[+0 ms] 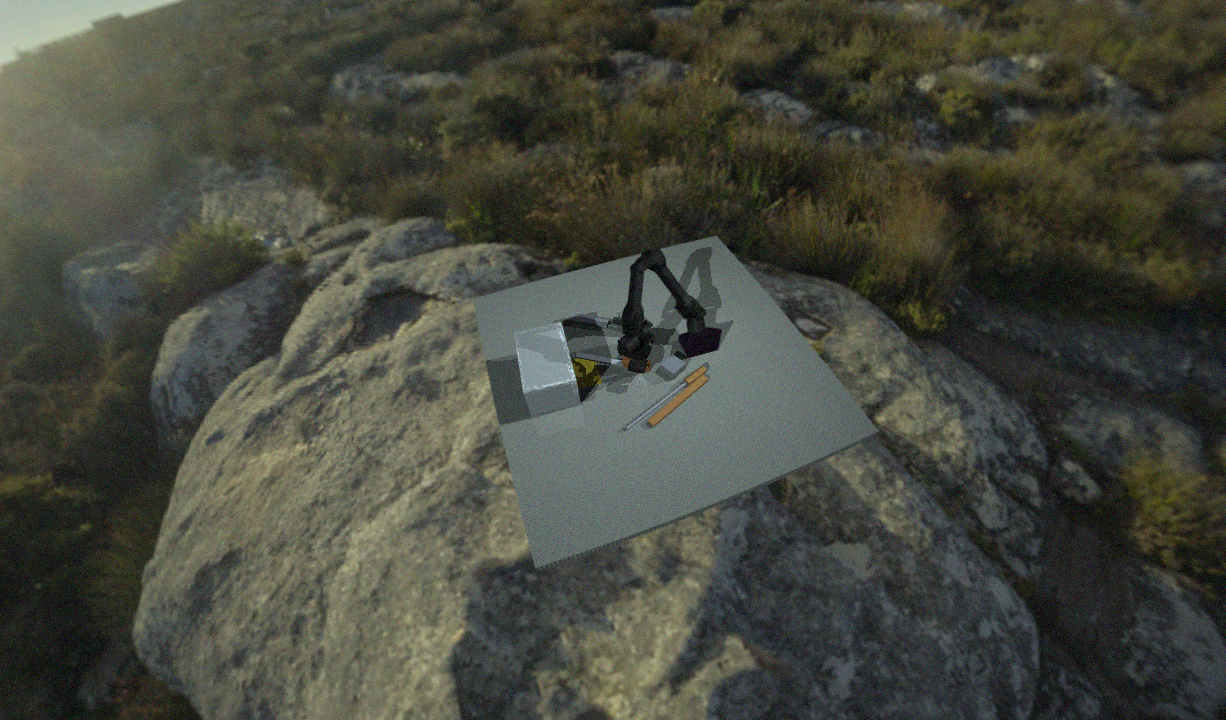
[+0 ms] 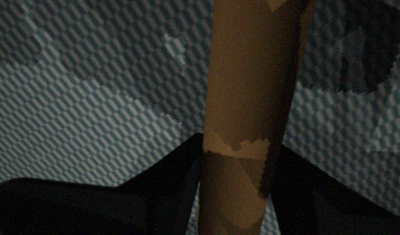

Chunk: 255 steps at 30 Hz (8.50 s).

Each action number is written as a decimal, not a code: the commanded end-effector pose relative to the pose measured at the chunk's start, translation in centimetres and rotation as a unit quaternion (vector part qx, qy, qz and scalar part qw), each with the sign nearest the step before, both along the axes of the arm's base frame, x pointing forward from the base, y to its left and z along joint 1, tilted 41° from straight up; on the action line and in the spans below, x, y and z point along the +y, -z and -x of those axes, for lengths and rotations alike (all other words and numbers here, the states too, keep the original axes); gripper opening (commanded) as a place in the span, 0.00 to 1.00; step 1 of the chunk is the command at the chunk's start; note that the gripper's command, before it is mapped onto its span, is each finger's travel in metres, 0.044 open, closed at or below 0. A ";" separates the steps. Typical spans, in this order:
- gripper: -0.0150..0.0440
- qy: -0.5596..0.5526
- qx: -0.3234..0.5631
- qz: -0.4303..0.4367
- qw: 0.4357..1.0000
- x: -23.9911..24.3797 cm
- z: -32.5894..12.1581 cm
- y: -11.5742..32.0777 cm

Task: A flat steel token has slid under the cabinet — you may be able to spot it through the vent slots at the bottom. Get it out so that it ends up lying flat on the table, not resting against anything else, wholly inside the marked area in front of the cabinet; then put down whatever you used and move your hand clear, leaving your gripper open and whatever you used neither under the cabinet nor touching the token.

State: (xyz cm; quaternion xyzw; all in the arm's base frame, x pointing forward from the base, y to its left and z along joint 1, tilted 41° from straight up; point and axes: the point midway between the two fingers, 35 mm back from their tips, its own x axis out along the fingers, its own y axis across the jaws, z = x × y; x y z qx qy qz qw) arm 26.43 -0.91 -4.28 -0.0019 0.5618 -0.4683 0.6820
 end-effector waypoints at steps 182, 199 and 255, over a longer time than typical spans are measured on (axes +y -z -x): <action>0.25 -0.008 0.008 0.006 1.000 -13.4 5.5 -12.0; 0.25 -0.059 0.050 0.001 0.997 -13.4 5.5 -12.0; 0.25 -0.226 0.192 -0.015 0.955 -13.3 5.4 -11.9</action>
